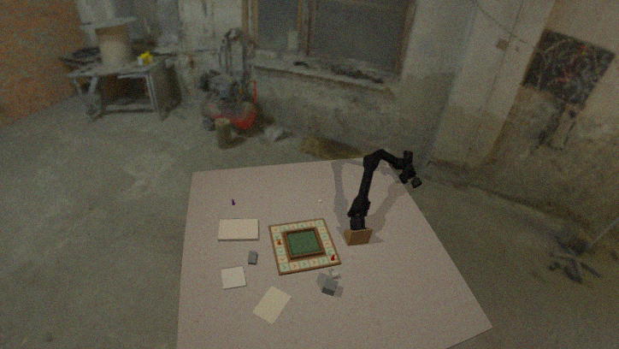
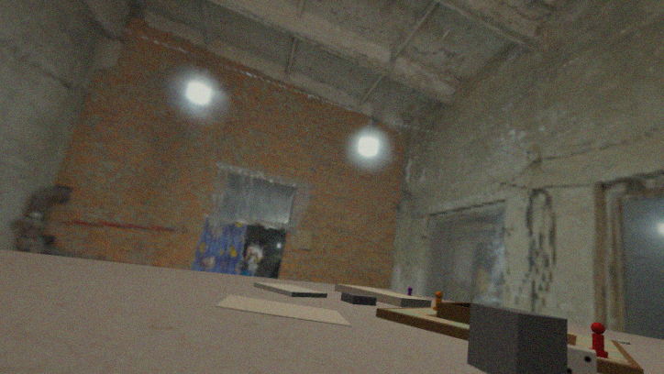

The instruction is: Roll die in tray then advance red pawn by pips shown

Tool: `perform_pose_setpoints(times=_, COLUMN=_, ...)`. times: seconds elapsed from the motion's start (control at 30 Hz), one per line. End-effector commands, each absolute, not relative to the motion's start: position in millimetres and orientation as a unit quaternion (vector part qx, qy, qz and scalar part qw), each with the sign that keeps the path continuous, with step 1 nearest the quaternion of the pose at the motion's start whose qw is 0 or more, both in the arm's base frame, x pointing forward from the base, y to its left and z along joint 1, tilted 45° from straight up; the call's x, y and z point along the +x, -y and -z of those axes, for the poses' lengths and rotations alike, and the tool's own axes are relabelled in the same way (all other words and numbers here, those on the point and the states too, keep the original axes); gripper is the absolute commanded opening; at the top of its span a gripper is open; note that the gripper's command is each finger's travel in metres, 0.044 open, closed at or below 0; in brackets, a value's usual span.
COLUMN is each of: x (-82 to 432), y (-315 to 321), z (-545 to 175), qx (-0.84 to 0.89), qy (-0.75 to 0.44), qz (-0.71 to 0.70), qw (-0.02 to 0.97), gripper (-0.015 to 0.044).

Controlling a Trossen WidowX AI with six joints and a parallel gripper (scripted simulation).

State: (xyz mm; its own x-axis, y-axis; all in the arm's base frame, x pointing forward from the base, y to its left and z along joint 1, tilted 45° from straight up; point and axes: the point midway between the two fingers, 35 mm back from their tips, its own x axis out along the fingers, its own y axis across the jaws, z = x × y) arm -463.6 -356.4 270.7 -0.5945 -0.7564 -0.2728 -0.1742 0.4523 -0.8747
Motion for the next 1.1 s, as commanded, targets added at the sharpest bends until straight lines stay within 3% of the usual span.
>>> perform_pose_setpoints(times=0.0, x=-436, y=373, z=-289, qx=-0.299, qy=-0.756, qz=0.465, qw=0.351, gripper=0.0275)
perform_pose_setpoints(times=0.73, x=-271, y=432, z=-380, qx=-0.305, qy=-0.552, qz=0.633, qw=0.449, gripper=0.0275)
perform_pose_setpoints(times=1.07, x=-153, y=449, z=-422, qx=-0.326, qy=-0.432, qz=0.659, qw=0.522, gripper=0.0275)
